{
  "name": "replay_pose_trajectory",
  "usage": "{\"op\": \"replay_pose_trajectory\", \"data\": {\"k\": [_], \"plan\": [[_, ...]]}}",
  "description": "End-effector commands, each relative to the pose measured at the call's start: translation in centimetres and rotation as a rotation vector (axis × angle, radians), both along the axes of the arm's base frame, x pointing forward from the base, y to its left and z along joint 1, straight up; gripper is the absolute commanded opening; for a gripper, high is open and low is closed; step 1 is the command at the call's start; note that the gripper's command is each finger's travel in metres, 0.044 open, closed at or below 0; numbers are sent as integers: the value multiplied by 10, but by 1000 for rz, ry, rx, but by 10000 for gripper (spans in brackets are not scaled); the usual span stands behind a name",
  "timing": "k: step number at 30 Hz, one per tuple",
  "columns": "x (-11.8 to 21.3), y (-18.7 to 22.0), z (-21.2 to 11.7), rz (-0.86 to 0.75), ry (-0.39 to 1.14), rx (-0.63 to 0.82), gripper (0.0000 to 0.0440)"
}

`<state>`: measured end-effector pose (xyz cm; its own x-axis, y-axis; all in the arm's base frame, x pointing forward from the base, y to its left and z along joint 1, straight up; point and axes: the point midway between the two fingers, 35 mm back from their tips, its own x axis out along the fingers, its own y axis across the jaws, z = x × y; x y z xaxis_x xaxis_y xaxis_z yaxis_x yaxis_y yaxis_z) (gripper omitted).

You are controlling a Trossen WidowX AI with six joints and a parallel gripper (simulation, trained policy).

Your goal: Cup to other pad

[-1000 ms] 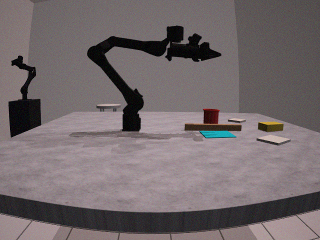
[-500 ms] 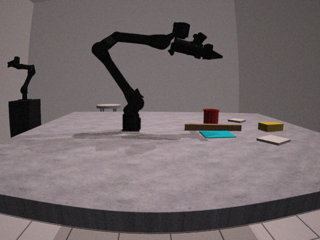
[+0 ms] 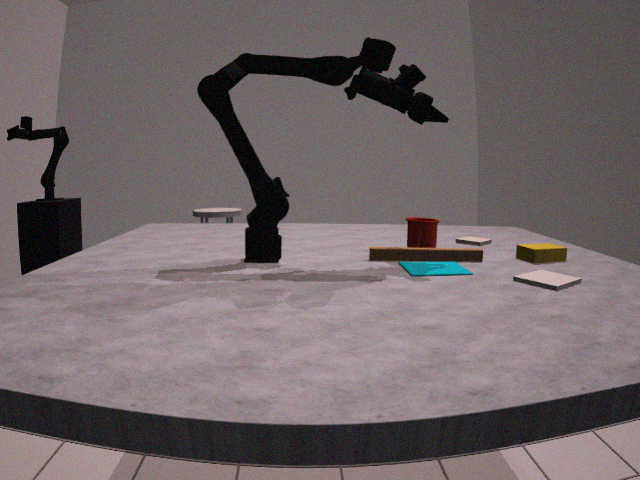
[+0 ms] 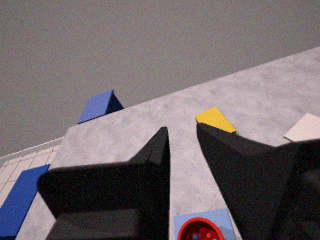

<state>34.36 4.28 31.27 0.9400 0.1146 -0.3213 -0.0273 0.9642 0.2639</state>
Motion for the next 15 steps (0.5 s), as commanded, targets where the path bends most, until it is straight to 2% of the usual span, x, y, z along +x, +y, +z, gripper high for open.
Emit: {"op": "replay_pose_trajectory", "data": {"k": [1, 15], "plan": [[3, 4, 1, -8, 41, 38, 105], [13, 19, -6, -47, 233, 174, 117]]}}
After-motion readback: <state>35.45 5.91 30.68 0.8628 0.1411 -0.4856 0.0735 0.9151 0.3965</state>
